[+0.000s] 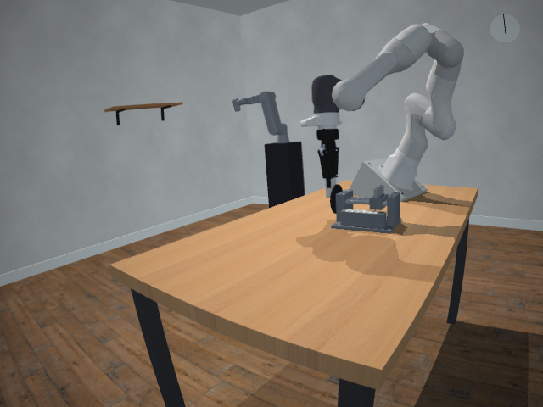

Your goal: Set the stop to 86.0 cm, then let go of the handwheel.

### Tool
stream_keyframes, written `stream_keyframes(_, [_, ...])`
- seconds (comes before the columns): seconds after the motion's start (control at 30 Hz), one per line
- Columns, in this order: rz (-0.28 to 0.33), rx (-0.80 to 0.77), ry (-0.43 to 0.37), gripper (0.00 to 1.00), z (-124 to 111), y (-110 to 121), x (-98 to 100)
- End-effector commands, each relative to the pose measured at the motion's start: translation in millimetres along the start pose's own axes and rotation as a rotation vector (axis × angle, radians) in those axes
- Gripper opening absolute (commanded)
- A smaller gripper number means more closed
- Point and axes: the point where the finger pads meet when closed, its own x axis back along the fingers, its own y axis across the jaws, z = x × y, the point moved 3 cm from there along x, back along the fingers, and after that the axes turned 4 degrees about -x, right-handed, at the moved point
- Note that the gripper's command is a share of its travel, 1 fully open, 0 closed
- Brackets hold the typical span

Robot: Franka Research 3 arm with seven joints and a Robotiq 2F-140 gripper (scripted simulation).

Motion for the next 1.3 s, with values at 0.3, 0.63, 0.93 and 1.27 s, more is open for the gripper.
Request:
stream_keyframes(0.3, [0.005, -0.003, 0.0, 0.04, -1, -11, 12.2])
stream_keyframes(0.63, [0.005, -0.003, 0.0, 0.04, -2, -20, 17.3])
stream_keyframes(0.93, [0.005, -0.003, 0.0, 0.04, -2, -27, 19.2])
stream_keyframes(1.27, [0.005, -0.003, 0.0, 0.04, -3, -41, 18.5])
